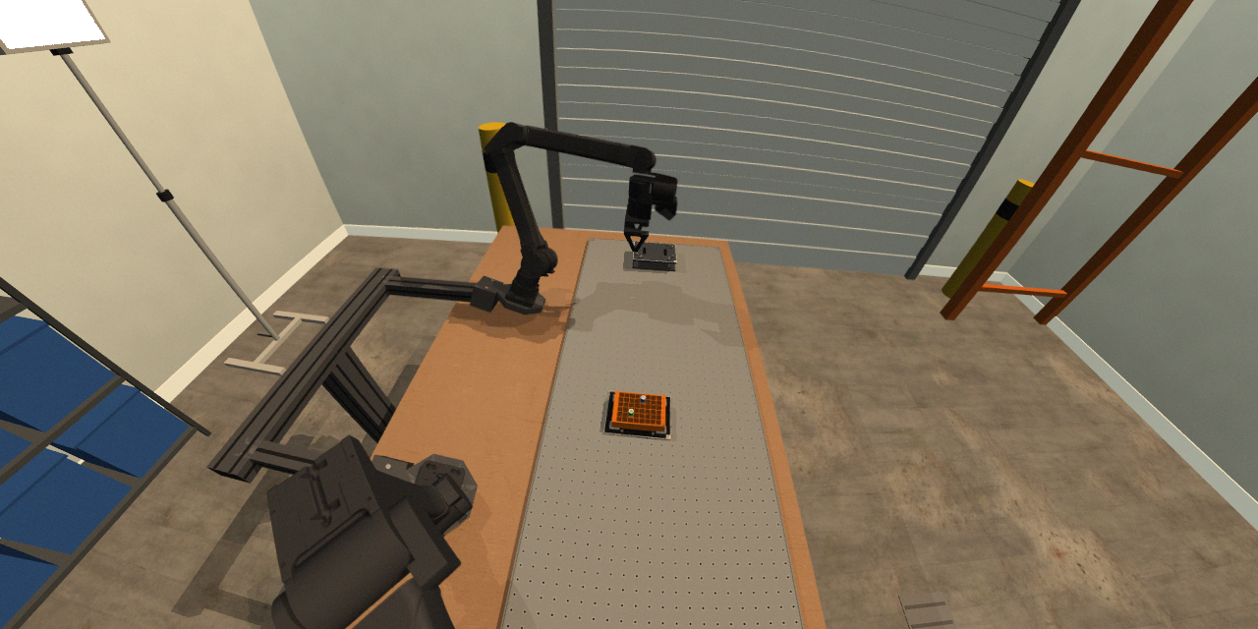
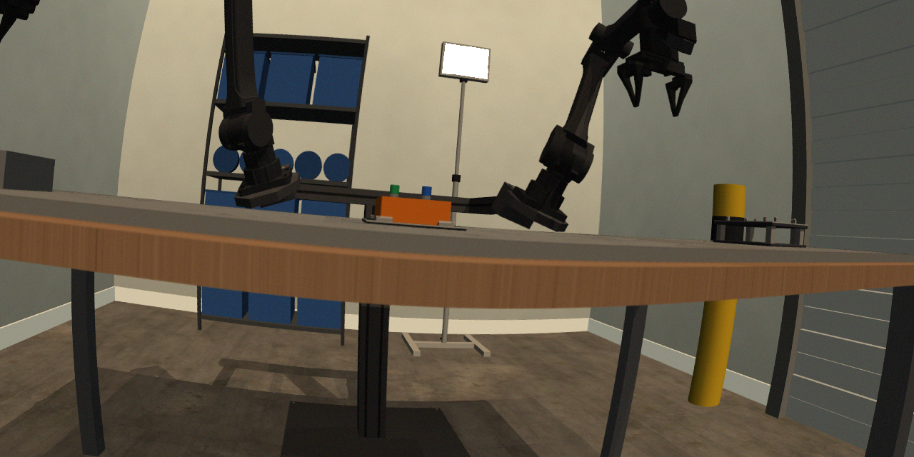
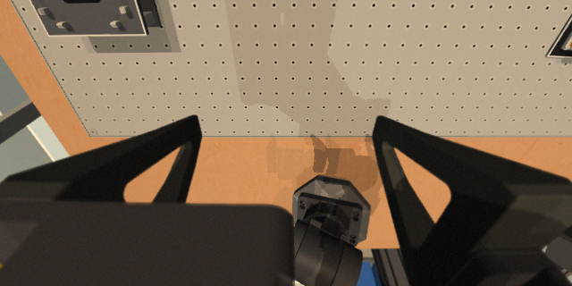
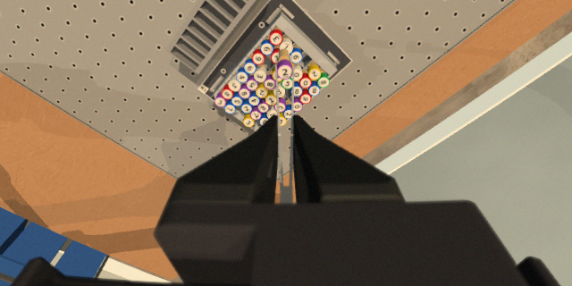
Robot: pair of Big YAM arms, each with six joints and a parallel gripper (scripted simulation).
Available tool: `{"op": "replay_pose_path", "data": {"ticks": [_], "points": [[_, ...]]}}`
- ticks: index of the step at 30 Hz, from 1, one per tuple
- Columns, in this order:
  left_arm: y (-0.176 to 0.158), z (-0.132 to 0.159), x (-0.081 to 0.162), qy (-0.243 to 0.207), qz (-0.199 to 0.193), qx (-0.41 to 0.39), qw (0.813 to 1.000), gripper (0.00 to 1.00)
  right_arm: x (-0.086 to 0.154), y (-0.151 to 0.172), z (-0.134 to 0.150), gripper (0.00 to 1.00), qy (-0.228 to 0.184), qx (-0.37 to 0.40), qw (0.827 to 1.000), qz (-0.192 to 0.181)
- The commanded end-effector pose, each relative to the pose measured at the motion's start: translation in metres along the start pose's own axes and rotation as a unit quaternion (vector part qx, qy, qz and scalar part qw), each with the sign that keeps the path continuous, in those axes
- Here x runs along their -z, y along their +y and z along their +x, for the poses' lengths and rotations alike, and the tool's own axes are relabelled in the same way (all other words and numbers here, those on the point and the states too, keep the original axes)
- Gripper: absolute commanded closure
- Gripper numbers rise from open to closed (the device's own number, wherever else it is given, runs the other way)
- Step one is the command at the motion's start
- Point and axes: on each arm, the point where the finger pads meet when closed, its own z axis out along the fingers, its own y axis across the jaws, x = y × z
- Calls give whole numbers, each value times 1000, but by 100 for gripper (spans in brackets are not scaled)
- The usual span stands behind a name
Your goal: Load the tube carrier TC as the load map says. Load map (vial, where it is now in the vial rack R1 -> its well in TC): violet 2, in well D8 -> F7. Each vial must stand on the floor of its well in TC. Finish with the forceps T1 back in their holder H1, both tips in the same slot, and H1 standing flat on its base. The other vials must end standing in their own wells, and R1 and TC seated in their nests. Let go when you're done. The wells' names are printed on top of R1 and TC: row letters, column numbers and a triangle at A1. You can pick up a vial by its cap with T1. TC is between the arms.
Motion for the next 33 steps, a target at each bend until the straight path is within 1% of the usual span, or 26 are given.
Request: {"op": "replay_pose_path", "data": {"ticks": [1,3,4,9,11,12,15,17,18,20,25,27,28,31,33], "points": [[2,-9,10,-14,2,8,1000,0,-10,-2,1,91,4,-11,1000,-3],[2,-9,10,-14,2,8,1000,0,10,2,-6,91,-2,-6,1000,16],[2,-9,10,-14,2,8,1000,0,12,4,-7,91,-2,-6,1000,18],[2,-9,10,-14,2,8,1000,0,12,10,-12,91,-3,-6,1000,19],[2,-9,10,-14,2,8,1000,0,2,12,-14,91,-1,-6,1000,9],[2,-9,10,-14,2,8,1000,0,0,14,-15,91,-1,-6,1000,8],[2,-9,10,-14,2,8,1000,0,11,19,-18,91,-2,-6,1000,16],[2,-9,10,-14,2,8,1000,0,11,19,-18,91,-2,-6,1000,16],[2,-9,10,-14,2,8,1000,0,-6,18,-12,91,4,-13,1000,1],[2,-9,10,-14,2,8,1000,0,11,22,-21,91,-3,-6,1000,19],[2,-9,10,-14,2,8,1000,0,11,29,-25,91,-3,-7,1000,19],[2,-9,10,-14,2,8,1000,0,1,31,-28,91,-1,-6,1000,9],[2,-9,10,-14,2,8,1000,0,-1,33,-29,91,-1,-6,1000,7],[2,-9,10,-14,2,8,1000,0,10,38,-31,91,-3,-7,1000,16],[2,-9,10,-14,2,8,1000,0,10,40,-32,91,-3,-7,1000,17]]}}
